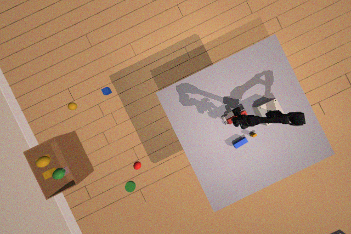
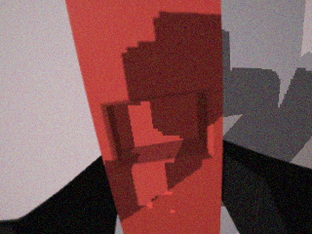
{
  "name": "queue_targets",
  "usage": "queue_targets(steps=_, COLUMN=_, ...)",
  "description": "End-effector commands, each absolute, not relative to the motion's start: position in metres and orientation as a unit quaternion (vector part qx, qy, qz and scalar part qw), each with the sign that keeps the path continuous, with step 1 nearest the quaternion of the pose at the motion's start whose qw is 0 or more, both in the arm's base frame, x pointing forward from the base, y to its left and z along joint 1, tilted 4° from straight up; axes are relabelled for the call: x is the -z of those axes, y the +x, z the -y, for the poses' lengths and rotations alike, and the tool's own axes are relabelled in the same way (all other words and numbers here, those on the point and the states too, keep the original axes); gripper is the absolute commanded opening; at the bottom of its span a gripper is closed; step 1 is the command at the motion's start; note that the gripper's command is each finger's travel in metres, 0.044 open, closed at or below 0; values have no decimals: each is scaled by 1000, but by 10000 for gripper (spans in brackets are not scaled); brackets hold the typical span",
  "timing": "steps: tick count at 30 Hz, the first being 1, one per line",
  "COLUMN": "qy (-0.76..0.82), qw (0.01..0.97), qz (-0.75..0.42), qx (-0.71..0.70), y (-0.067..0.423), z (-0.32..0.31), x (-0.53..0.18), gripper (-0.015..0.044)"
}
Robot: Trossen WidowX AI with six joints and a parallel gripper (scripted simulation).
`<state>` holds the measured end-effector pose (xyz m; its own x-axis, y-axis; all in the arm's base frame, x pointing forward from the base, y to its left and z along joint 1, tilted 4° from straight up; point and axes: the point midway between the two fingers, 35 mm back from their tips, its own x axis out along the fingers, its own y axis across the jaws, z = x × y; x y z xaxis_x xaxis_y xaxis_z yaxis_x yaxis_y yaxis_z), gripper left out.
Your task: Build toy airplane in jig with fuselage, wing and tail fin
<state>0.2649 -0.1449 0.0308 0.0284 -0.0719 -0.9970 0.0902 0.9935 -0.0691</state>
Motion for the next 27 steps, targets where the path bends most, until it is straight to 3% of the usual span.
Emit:
queue_targets(steps=1, qy=1, qw=714, qz=-698, qx=54, y=261, z=154, x=-25, gripper=0)
queue_targets(steps=4, qy=0, qw=714, qz=-699, qx=53, y=259, z=158, x=-23, gripper=0)
queue_targets(steps=12, qy=0, qw=714, qz=-699, qx=53, y=259, z=158, x=-23, gripper=197)
queue_targets(steps=27, qy=0, qw=714, qz=-699, qx=53, y=259, z=159, x=-16, gripper=197)
